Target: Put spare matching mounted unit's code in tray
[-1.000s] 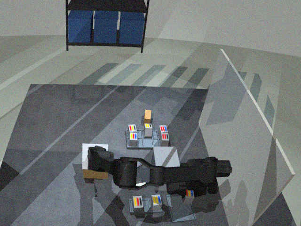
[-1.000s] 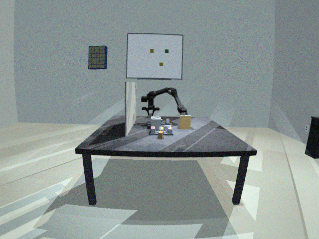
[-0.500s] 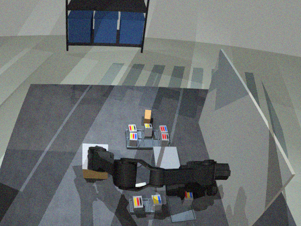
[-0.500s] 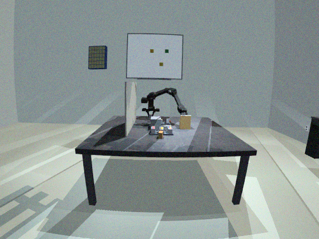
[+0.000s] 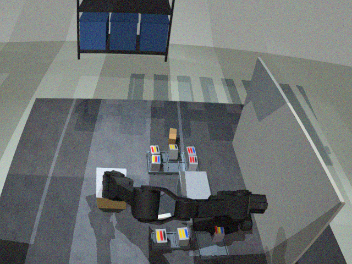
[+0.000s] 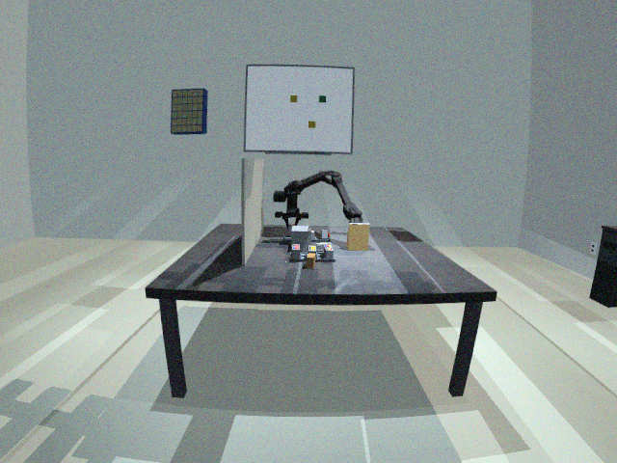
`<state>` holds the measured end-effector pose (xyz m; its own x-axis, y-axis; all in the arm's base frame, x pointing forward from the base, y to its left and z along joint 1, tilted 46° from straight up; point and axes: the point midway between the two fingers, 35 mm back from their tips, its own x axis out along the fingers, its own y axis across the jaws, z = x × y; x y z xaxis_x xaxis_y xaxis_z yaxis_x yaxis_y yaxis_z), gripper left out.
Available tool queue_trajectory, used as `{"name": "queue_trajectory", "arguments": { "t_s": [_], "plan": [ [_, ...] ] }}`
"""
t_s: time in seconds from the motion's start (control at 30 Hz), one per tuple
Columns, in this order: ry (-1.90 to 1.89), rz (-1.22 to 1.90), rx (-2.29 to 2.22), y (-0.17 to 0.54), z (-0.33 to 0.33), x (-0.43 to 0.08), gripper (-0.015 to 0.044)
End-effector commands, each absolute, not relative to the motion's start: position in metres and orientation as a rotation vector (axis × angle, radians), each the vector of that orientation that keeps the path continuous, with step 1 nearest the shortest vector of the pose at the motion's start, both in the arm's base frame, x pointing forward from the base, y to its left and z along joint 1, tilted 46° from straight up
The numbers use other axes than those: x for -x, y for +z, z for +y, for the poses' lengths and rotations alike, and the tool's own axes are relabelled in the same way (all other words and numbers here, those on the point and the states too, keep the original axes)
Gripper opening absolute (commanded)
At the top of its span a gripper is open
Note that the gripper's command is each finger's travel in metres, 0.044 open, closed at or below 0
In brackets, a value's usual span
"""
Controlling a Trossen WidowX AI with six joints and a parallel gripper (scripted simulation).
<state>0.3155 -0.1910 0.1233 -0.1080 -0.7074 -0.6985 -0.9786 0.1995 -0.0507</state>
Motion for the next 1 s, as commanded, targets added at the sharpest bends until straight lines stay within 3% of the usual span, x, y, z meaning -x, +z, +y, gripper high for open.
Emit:
{"name": "queue_trajectory", "arguments": {
  "t_s": [0.0, 0.97],
  "plan": [
    [0.59, 1.881, 1.578, 0.121, -0.192, -0.315, 0.0],
    [0.585, 1.886, 1.582, 0.106, -0.209, -0.307, 0.0]
  ]
}}
